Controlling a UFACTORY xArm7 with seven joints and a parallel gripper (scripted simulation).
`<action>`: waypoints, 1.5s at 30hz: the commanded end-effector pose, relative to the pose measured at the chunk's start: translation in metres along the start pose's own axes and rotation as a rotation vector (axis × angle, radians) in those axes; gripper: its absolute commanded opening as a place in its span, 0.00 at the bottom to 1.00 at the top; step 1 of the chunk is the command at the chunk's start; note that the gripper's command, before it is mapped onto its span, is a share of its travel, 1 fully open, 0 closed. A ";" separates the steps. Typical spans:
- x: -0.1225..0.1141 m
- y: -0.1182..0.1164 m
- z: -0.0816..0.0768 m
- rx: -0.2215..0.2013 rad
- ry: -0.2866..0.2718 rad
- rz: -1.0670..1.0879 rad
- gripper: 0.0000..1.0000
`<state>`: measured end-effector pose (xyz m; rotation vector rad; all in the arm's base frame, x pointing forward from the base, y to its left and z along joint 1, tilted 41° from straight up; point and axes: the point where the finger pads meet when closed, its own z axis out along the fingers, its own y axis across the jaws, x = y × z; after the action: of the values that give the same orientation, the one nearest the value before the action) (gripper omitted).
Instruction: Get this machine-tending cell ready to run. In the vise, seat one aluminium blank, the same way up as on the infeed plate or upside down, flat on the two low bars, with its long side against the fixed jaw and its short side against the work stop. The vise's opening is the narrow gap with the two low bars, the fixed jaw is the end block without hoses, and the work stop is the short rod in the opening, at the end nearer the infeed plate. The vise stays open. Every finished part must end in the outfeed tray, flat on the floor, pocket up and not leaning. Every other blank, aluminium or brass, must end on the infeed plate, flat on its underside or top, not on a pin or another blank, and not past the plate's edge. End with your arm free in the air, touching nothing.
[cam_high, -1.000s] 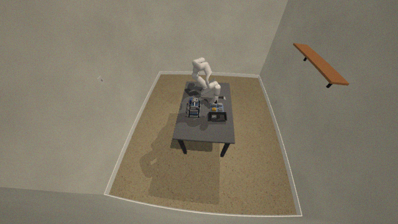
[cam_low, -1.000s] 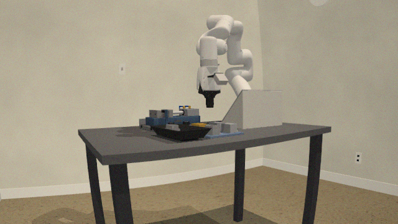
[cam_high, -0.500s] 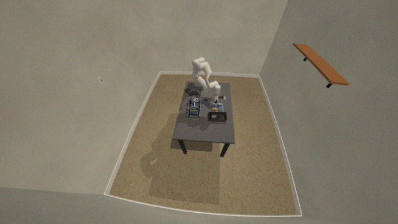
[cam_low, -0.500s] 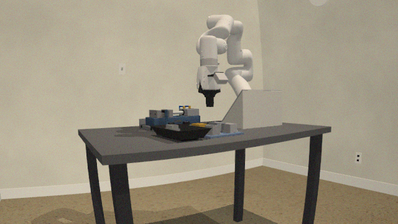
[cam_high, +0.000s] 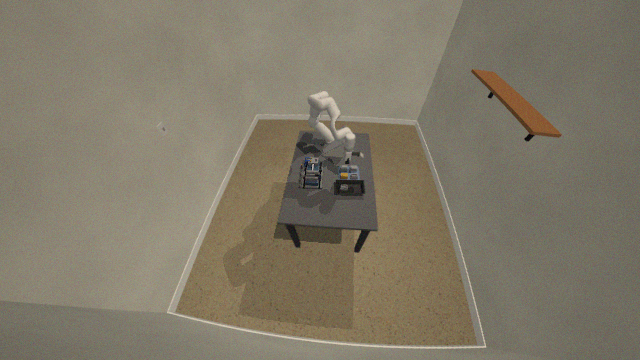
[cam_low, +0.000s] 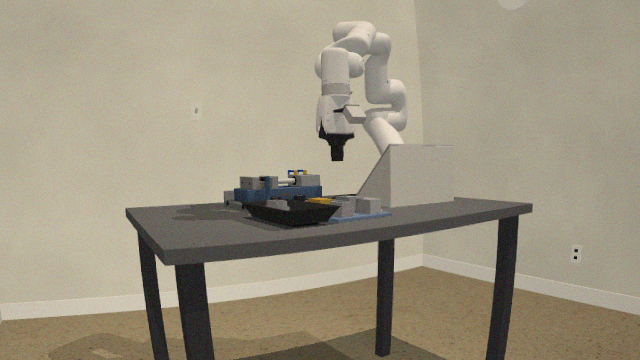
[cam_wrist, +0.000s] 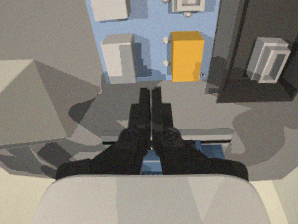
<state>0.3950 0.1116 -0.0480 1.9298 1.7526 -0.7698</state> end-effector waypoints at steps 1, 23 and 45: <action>0.001 0.001 -0.013 -0.003 0.003 0.000 0.00; 0.001 0.001 -0.040 -0.003 0.003 0.000 0.00; 0.005 0.155 -0.043 -0.006 0.002 0.004 0.00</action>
<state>0.5215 0.1307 -0.0228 1.9247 1.7522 -0.7353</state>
